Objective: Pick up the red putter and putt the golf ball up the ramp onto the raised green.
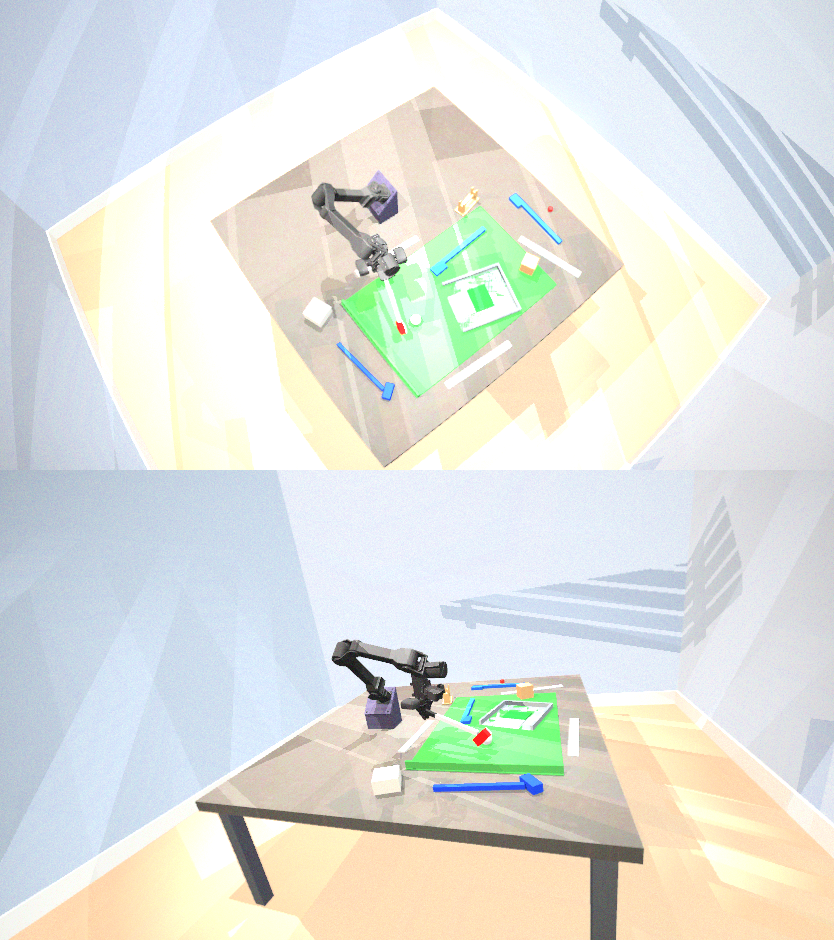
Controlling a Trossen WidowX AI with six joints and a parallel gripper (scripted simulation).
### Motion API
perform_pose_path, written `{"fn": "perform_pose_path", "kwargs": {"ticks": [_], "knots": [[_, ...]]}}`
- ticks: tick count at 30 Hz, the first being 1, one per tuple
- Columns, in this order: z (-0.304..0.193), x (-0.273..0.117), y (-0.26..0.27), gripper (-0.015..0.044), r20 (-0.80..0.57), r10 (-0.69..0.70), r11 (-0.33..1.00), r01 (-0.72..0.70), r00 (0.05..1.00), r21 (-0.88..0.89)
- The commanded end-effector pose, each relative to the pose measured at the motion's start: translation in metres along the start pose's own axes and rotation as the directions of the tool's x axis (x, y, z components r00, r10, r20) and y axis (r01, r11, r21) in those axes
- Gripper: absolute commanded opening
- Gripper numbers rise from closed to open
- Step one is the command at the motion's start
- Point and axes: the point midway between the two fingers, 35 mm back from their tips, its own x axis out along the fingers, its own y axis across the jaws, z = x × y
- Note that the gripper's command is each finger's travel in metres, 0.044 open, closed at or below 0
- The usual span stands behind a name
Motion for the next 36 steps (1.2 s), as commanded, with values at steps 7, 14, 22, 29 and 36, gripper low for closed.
{"fn": "perform_pose_path", "kwargs": {"ticks": [7,14,22,29,36], "knots": [[0.0,0.014,0.001,0.0,0.005,-0.001,1.0,0.001,1.0,-0.005],[0.0,0.025,0.0,0.0,0.005,-0.002,1.0,0.002,1.0,-0.005],[0.0,0.026,-0.002,0.0,0.005,-0.008,1.0,0.008,1.0,0.004],[0.0,0.027,-0.003,0.0,0.005,-0.007,1.0,0.007,1.0,0.003],[0.0,0.028,-0.027,0.0,0.006,-0.004,1.0,0.004,1.0,-0.004]]}}
